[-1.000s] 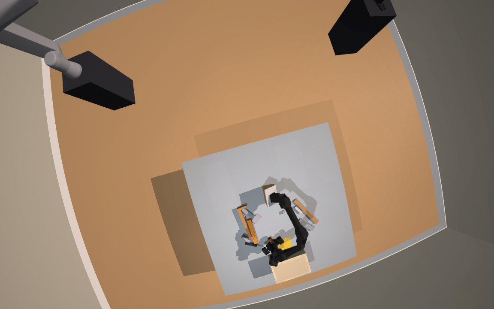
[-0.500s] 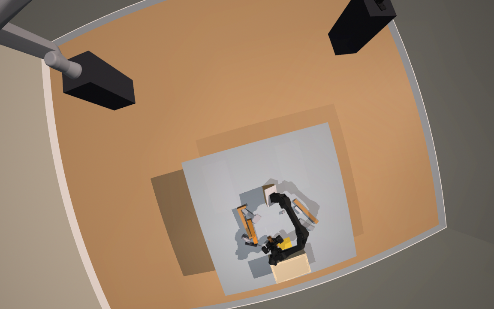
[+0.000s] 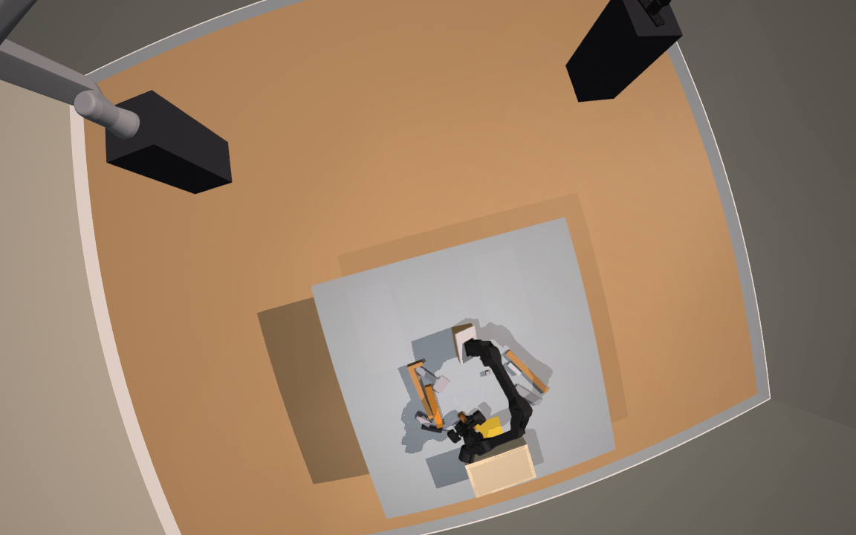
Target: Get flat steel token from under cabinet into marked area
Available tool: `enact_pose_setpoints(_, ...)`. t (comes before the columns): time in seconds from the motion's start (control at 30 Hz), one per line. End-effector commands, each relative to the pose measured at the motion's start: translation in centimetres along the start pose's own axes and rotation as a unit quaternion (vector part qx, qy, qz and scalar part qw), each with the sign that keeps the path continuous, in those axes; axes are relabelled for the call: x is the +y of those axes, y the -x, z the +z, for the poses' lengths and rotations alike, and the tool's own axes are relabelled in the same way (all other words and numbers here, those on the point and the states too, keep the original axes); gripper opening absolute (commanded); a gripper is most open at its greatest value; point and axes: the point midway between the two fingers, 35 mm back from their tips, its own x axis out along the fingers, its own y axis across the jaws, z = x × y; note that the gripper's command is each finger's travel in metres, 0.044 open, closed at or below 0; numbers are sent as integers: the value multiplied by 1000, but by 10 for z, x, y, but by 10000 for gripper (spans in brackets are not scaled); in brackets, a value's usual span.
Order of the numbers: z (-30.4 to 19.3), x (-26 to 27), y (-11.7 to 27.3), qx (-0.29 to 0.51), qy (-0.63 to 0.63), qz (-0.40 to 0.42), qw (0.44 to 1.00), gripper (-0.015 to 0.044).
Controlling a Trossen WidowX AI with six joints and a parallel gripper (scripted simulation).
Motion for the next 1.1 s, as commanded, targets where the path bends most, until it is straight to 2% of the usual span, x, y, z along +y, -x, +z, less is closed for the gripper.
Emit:
enact_pose_setpoints(0.0, -8, 0, -1, 0, 0, 1, 1000, 0)
enact_pose_setpoints(1.07, -56, -3, -1, 2, -1, 1, 1000, 0)
